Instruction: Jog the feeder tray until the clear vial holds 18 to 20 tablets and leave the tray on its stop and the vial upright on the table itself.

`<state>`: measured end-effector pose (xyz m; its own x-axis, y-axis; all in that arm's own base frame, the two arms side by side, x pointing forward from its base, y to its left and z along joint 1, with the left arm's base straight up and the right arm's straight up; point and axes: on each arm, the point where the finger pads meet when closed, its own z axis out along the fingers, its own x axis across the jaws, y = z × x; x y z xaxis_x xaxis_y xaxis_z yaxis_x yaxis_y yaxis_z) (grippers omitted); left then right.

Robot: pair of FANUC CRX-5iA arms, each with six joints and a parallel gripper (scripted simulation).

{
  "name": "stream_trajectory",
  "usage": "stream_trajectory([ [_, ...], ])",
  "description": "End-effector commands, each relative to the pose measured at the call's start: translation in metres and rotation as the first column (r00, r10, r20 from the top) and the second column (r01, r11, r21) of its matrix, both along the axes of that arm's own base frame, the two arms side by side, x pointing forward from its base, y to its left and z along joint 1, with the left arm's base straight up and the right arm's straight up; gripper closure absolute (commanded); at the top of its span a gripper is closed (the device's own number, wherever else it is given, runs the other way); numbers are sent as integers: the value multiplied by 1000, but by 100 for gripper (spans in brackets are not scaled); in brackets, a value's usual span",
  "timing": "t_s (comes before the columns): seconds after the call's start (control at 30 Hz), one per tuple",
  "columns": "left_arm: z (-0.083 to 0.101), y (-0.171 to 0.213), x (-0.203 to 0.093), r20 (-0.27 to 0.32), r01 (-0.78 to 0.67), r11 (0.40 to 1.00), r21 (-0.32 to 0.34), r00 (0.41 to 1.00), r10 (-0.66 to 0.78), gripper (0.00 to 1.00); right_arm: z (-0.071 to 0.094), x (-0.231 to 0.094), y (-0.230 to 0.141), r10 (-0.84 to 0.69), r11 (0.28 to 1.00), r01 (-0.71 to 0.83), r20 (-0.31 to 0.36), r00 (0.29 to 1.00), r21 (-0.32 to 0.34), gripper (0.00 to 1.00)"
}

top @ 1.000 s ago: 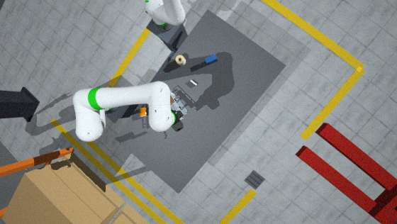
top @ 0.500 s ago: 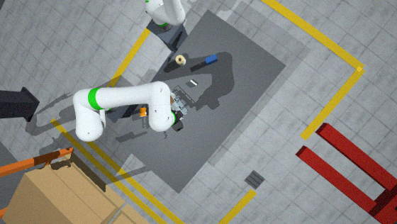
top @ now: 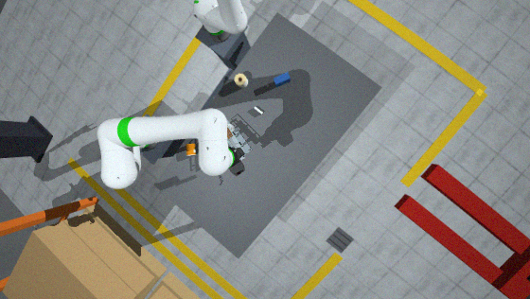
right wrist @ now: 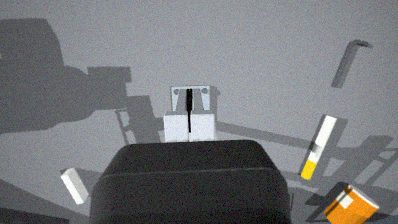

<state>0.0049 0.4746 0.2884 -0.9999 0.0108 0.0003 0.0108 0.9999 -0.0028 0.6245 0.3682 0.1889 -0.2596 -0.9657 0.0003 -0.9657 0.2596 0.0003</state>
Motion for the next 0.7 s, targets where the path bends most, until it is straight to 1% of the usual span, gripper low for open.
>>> stream_trajectory([
  [0.0, 1, 0, 0, 0, 0, 1000, 3, 1000, 0, 0, 2, 0, 0, 0, 1000, 0, 2, 1000, 1, 100],
  [0.37, 1, 0, 0, 0, 0, 1000, 3, 1000, 0, 0, 1, 0, 0, 0, 1000, 0, 2, 1000, 1, 100],
  [0.6, 1, 0, 0, 0, 0, 1000, 3, 1000, 0, 0, -4, -21, 6, 0, 1000, 0, 2, 1000, 1, 100],
  [0.67, 1, 0, 0, 0, 0, 1000, 3, 1000, 0, 0, -5, -22, 6, 0, 1000, 0, 2, 1000, 1, 100],
])
